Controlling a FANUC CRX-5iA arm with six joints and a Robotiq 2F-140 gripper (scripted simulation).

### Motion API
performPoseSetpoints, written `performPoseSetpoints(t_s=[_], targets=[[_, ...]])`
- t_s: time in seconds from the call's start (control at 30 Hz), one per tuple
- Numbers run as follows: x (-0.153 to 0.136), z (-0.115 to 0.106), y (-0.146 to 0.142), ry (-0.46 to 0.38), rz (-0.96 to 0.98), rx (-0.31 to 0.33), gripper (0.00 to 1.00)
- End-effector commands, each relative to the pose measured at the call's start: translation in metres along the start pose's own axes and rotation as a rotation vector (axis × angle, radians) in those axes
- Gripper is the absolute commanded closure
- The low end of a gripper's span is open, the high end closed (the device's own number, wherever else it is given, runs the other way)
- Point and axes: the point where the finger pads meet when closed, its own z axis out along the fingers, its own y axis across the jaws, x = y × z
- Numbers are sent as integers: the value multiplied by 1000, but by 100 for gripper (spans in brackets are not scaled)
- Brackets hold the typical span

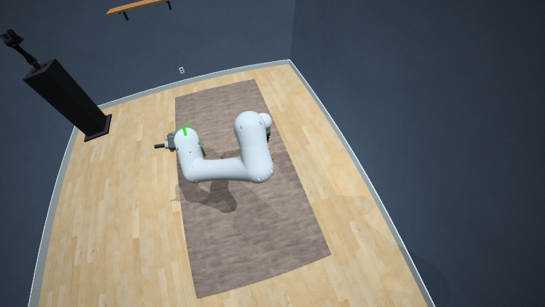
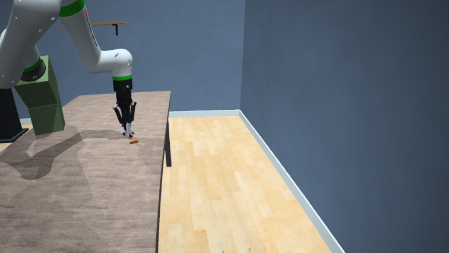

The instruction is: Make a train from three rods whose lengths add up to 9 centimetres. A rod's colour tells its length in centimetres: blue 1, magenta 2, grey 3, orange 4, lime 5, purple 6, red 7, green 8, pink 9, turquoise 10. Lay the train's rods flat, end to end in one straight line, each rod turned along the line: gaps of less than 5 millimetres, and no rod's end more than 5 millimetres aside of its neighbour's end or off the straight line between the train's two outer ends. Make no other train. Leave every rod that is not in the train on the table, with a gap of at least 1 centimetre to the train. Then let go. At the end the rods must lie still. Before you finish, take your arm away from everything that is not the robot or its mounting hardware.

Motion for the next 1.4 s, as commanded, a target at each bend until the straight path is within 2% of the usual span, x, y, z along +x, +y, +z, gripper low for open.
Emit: performPoseSetpoints(t_s=[0.0,0.73,1.37], targets=[[0,0,0,0,0,0,97],[0,11,0,0,0,0,97],[0,12,0,0,0,0,97]])
